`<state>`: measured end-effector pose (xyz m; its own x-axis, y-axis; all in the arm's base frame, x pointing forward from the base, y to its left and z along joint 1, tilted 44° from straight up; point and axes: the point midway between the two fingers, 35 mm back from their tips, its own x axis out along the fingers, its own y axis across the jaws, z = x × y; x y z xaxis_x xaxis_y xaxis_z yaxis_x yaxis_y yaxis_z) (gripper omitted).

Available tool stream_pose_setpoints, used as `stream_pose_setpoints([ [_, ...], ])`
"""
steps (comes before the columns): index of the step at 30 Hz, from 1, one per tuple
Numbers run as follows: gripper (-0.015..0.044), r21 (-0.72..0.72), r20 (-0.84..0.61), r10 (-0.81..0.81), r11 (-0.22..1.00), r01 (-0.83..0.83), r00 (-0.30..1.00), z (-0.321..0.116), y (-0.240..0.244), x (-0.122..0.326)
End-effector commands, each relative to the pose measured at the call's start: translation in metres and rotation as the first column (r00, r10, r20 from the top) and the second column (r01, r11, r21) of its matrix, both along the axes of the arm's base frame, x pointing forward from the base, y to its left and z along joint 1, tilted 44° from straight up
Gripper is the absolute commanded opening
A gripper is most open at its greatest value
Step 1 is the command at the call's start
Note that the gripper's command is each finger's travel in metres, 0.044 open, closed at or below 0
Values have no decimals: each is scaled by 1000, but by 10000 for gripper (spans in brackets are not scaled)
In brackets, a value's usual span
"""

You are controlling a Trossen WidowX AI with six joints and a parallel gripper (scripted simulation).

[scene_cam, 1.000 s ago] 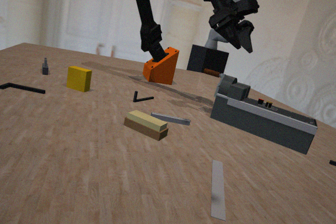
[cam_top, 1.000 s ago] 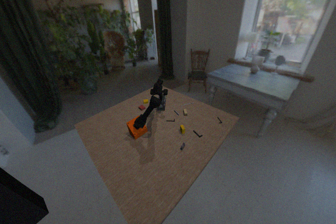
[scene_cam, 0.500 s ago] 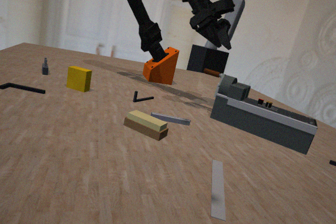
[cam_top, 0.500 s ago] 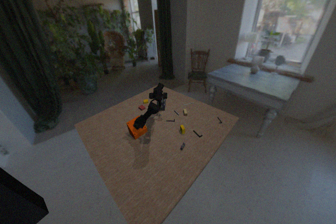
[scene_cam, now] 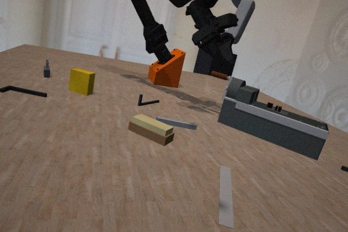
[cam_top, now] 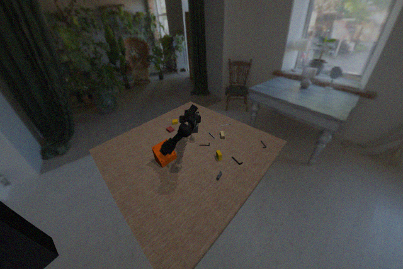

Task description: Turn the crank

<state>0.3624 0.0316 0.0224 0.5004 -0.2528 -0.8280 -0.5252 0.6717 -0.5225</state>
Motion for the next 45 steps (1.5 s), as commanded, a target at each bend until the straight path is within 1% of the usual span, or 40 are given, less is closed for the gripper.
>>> stream_pose_setpoints([
  [1, 440, 0, -12, 6, 1000, -6, 1000, -7, -2, -3],
  [35, 440, -2, -12, 6, 1000, -6, 1000, -47, -40, -11],
  [41, 440, -2, -12, 6, 1000, -6, 1000, -49, -42, -12],
  [45, 335, -2, -12, 6, 1000, -6, 1000, -49, -42, -12],
])
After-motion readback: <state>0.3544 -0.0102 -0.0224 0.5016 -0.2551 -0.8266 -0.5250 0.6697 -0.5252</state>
